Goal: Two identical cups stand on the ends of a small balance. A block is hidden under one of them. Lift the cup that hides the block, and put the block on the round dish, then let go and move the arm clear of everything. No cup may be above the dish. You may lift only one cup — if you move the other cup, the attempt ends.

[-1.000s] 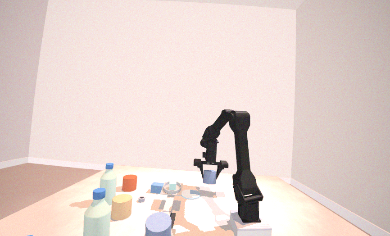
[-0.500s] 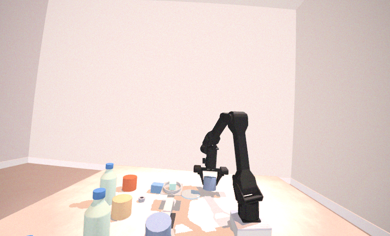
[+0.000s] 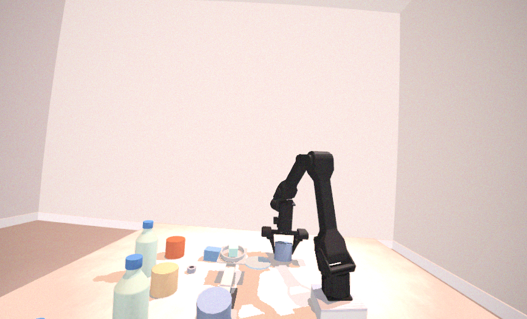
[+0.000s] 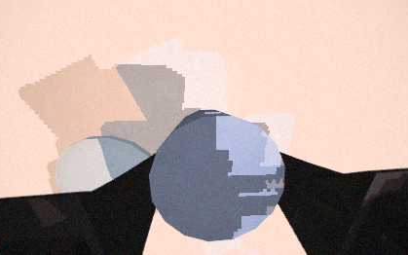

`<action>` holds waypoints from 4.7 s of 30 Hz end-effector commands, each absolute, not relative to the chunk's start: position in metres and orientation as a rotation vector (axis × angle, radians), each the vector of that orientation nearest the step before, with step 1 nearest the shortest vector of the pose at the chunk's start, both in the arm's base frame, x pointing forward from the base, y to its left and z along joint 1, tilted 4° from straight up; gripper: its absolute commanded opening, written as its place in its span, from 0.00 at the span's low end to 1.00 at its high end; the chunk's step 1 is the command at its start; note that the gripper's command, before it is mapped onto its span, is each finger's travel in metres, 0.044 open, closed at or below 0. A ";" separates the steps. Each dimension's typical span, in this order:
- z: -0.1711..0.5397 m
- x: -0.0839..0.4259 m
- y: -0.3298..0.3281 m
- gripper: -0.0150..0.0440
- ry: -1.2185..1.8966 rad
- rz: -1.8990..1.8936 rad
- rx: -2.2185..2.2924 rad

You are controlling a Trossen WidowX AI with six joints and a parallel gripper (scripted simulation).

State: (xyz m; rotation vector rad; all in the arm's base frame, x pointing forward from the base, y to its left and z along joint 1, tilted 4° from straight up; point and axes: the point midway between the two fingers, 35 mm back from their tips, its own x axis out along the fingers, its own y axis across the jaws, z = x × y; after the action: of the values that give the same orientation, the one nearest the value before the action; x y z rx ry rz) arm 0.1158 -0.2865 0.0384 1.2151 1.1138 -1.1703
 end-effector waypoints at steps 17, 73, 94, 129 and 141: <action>0.091 0.111 -0.283 1.00 1.116 -1.168 1.220; 0.122 0.295 -0.135 0.69 1.171 -1.058 1.132; 0.105 0.296 -0.135 0.46 1.171 -1.058 1.132; 0.181 0.280 -0.155 0.25 1.171 -1.060 1.130; 0.118 0.236 -0.224 0.25 1.171 -1.066 1.124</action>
State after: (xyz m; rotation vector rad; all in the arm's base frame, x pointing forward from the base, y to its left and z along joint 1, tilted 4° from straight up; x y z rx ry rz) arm 0.2528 -0.2078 0.1377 1.1216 1.1620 -1.0656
